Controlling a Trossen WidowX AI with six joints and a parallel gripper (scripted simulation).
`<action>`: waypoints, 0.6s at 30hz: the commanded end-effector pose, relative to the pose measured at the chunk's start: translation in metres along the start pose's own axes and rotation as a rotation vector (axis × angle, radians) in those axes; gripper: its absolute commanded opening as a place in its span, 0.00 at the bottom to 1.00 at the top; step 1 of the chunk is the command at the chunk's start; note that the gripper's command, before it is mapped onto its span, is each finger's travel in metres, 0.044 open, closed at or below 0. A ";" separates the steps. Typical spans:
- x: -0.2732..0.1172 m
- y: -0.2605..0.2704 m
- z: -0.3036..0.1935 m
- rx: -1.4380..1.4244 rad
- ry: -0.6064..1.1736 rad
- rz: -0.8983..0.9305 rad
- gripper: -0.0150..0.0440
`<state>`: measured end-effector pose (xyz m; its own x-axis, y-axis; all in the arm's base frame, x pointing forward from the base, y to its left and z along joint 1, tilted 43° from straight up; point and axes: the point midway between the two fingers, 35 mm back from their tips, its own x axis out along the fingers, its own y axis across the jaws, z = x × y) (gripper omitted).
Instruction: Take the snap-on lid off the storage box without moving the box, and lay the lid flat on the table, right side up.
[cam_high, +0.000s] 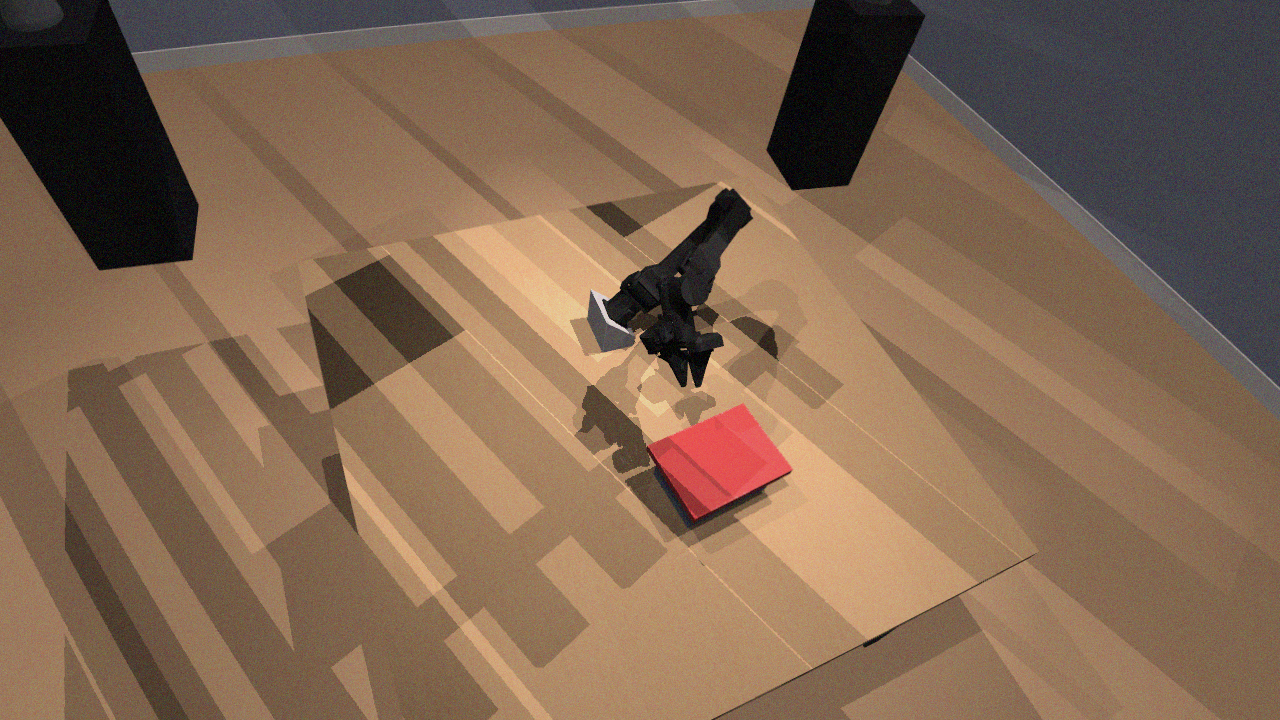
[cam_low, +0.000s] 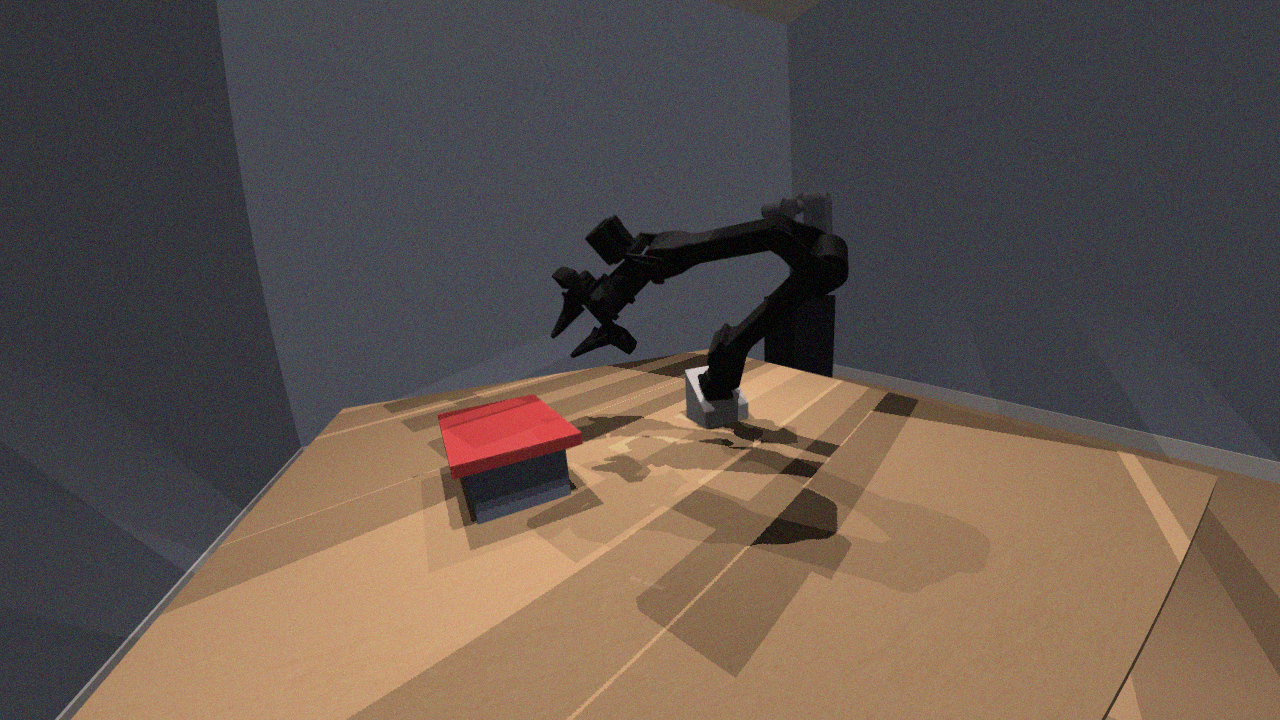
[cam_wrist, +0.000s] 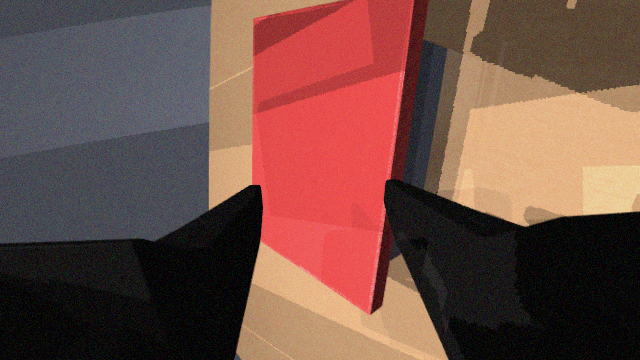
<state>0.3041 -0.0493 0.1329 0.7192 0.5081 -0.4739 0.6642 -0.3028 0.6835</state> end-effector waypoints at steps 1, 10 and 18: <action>-0.002 -0.011 -0.014 0.081 0.123 -0.003 0.65; -0.002 -0.010 -0.013 0.078 0.121 -0.001 0.65; 0.032 -0.051 -0.021 0.087 0.129 -0.002 0.65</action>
<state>0.2940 -0.0190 0.1138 0.6929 0.6026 -0.3959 0.6792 -0.3612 0.6390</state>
